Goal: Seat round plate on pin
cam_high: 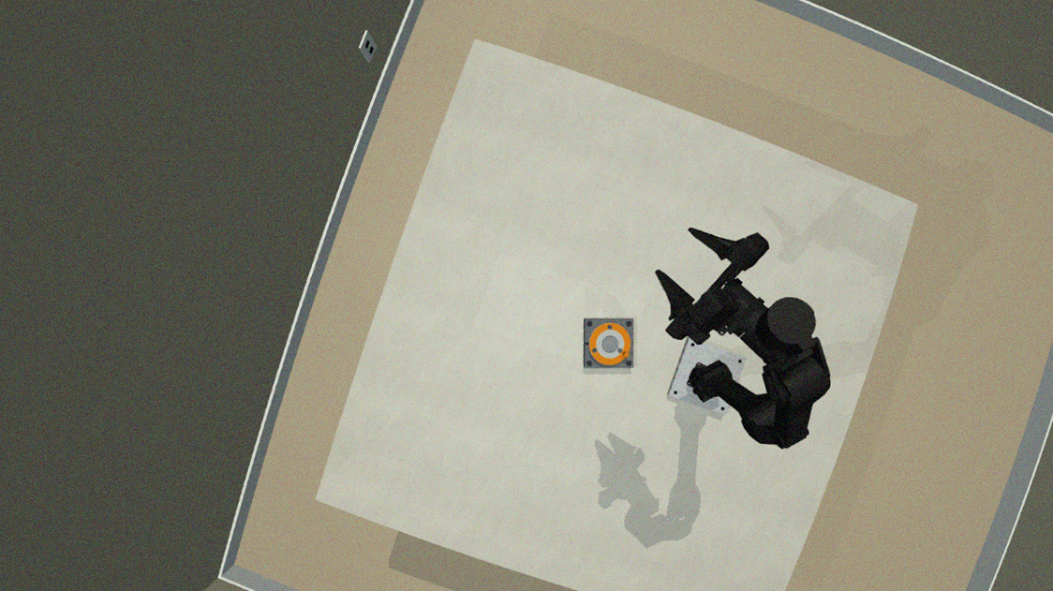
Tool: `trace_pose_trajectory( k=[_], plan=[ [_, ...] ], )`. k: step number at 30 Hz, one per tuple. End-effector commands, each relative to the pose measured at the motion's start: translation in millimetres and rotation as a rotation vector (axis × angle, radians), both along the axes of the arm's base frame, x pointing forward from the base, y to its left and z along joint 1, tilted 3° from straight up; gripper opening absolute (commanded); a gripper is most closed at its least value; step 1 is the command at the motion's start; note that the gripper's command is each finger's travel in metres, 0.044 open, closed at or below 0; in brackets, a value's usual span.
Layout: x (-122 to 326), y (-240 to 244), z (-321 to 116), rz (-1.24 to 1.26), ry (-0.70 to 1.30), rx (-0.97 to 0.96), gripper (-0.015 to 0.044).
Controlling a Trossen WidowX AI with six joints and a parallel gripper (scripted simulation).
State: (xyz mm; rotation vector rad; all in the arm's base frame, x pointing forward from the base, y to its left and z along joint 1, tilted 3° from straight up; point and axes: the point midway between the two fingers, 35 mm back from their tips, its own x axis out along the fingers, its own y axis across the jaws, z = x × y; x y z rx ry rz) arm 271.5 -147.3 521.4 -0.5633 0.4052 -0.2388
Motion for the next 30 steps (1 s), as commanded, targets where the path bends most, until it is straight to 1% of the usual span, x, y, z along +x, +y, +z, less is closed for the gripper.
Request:
trace_pose_trajectory(
  k=[1, 3, 8, 10, 15, 16, 18, 24, 26, 30],
  plan=[
    [1.1, 0.5, -2.2, 0.002, 0.004, 0.007, 0.0374],
    [9.6, 5.0, -20.3, 0.013, 0.042, 0.062, 0.0321],
    [33.7, 30.0, -93.4, 0.044, 0.203, 0.253, 0.019],
    [35.7, 33.9, -102.9, 0.047, 0.225, 0.274, 0.0138],
    [41.1, 66.5, -175.4, 0.051, 0.403, 0.412, 0.0006],
    [40.1, 73.8, -190.6, 0.05, 0.442, 0.435, 0.0],
    [39.0, 78.6, -201.0, 0.047, 0.469, 0.45, 0.0],
    [13.8, 119.9, -290.5, 0.011, 0.717, 0.543, 0.0],
    [9.6, 123.9, -299.5, 0.005, 0.743, 0.549, 0.0],
    [-21.0, 145.3, -351.4, -0.037, 0.901, 0.566, 0.0]
  ],
)
